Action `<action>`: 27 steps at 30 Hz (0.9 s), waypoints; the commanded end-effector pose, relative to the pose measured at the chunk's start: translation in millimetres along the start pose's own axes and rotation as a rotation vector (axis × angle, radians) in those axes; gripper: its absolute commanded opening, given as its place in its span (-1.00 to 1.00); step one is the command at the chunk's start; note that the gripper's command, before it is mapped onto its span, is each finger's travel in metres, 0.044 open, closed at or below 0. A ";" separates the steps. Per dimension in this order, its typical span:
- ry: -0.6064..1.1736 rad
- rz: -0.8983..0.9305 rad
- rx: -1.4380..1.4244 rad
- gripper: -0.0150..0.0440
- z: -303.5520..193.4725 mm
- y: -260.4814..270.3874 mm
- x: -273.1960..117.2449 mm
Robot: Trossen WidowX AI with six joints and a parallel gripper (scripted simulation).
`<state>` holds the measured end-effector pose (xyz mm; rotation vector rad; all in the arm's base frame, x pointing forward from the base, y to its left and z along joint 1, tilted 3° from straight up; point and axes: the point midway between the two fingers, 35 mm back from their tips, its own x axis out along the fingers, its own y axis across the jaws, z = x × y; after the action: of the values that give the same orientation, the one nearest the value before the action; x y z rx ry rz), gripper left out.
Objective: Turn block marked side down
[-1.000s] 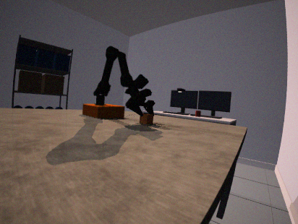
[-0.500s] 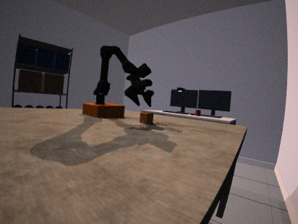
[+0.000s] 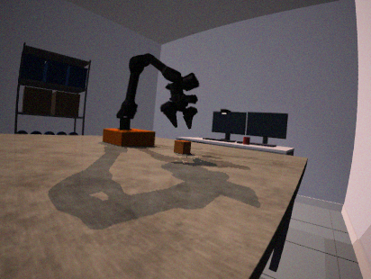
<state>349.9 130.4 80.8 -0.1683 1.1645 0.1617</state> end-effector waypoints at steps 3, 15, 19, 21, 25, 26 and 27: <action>0.223 0.005 0.007 1.00 14.7 -0.3 -3.8; 0.336 0.008 0.012 1.00 19.2 -1.4 -9.3; 0.336 0.008 0.012 1.00 10.0 0.0 21.6; 0.336 0.008 0.012 1.00 9.0 0.1 24.2; 0.336 0.008 0.012 1.00 9.0 0.1 24.2; 0.336 0.008 0.012 1.00 8.6 0.1 25.3; 0.336 0.008 0.012 1.00 7.4 0.0 28.7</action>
<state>367.9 133.0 65.7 -0.1887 1.4936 0.1357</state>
